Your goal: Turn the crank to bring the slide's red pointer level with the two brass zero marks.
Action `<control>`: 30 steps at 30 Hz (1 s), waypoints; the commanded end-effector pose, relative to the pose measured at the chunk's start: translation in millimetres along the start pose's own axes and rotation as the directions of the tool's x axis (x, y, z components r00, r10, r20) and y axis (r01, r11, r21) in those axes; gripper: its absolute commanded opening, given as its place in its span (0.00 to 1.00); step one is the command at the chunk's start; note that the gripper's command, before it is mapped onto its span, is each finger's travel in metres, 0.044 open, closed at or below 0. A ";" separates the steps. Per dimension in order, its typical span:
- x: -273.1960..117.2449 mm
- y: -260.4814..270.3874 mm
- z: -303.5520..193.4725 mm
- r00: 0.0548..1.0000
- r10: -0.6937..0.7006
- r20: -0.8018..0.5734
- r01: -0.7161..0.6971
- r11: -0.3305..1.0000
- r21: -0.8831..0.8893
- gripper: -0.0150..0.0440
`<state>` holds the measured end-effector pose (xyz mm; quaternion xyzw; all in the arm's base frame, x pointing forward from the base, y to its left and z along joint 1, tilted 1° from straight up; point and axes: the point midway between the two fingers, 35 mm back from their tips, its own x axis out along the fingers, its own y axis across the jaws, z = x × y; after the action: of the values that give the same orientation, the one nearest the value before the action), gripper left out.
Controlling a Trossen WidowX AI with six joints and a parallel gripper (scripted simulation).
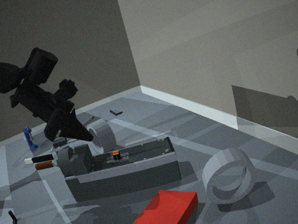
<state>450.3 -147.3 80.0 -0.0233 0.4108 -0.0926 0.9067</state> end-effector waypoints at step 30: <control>0.0 0.1 0.0 1.000 0.000 0.000 0.000 1.000 0.000 0.79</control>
<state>450.3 -147.1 79.9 -0.0229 0.4108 -0.0920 0.9068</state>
